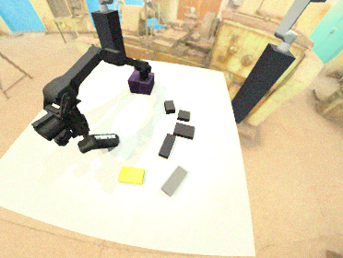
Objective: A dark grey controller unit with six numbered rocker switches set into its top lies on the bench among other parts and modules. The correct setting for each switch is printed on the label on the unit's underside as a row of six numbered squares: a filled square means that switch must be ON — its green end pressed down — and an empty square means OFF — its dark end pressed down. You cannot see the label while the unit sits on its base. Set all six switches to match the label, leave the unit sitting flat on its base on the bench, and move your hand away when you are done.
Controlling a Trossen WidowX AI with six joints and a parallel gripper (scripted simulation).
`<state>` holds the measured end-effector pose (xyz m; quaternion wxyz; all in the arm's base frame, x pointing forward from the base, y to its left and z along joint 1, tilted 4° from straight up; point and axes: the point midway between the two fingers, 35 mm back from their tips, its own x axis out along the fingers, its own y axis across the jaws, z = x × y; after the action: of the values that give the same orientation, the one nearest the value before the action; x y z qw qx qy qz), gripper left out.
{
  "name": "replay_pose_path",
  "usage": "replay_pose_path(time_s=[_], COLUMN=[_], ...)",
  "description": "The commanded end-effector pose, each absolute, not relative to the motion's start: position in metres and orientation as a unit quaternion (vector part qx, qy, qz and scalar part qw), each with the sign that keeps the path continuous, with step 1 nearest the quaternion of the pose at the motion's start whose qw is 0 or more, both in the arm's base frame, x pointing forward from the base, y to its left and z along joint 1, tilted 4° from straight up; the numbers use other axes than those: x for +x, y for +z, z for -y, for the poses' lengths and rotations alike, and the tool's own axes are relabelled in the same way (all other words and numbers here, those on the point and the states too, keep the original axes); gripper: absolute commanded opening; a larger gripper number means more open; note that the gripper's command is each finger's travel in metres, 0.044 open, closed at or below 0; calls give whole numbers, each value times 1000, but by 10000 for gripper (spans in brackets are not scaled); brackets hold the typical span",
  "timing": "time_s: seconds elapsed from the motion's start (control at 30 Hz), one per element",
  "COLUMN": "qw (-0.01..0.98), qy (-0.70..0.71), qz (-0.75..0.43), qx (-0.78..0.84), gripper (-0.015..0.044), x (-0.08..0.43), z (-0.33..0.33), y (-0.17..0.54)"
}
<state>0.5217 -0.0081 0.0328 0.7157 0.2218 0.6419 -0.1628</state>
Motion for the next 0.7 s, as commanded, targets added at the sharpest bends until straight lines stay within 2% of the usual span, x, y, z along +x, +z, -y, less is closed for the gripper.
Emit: replay_pose_path(time_s=[0.0, 0.67], qw=[711, 719], qy=[-160, -158], qz=[-648, -639], qx=[219, 221], gripper=[338, 338], x=[521, 530], z=[6, 11], y=[23, 12])
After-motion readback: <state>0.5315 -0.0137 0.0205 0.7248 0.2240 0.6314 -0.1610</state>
